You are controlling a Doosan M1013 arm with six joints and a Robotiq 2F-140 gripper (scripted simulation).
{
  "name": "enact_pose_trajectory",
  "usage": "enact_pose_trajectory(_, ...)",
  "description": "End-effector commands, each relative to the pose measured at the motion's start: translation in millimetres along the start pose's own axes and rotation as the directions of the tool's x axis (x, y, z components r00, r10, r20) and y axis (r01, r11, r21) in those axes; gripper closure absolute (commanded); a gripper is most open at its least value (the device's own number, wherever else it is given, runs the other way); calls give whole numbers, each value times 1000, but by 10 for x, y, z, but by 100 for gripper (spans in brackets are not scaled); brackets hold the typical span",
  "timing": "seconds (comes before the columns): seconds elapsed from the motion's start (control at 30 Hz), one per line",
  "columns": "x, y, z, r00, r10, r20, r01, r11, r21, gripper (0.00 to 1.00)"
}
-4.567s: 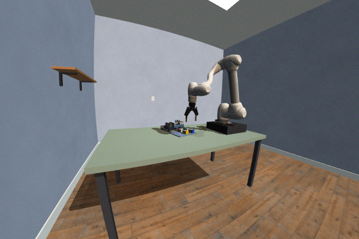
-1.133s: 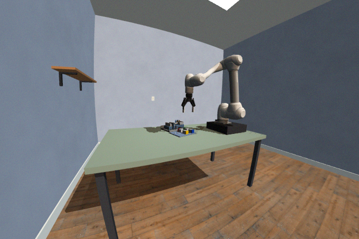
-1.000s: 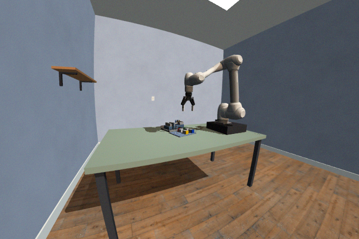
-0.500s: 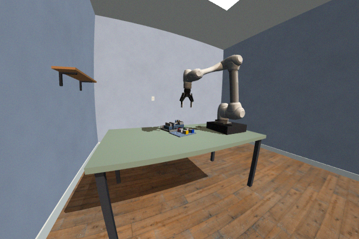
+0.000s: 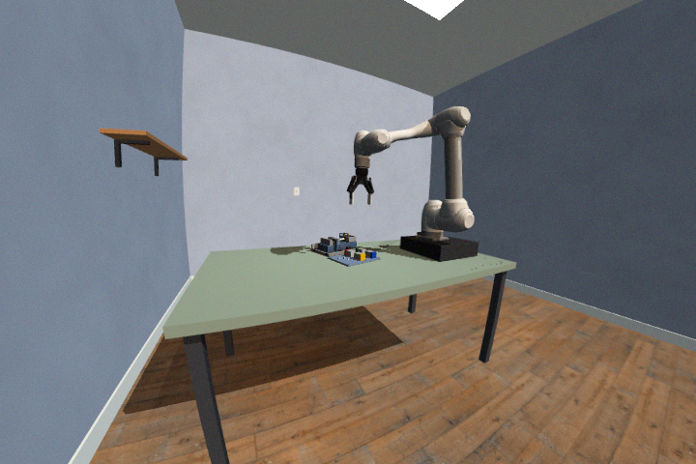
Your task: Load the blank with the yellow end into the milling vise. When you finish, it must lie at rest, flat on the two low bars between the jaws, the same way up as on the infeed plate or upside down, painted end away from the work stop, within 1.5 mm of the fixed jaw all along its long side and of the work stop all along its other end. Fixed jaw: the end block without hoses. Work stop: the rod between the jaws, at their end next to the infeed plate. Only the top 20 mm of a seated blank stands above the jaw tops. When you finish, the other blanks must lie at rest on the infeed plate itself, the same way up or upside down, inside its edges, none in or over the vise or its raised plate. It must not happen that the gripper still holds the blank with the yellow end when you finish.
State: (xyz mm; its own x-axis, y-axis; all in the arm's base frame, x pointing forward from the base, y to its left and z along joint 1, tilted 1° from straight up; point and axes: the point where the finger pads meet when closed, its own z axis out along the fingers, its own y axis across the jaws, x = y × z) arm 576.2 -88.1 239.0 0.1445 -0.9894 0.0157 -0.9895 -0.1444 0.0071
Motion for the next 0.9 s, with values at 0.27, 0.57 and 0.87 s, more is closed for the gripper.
enact_pose_trajectory(0.27, -29, 1, 53, 1000, 0, 0, 0, 1000, 0, 0)
enact_pose_trajectory(0.57, -41, 2, 76, 1000, 0, 0, 0, 1000, 0, 0)
enact_pose_trajectory(0.87, -57, 2, 105, 1000, 0, 0, 0, 1000, 0, 0)
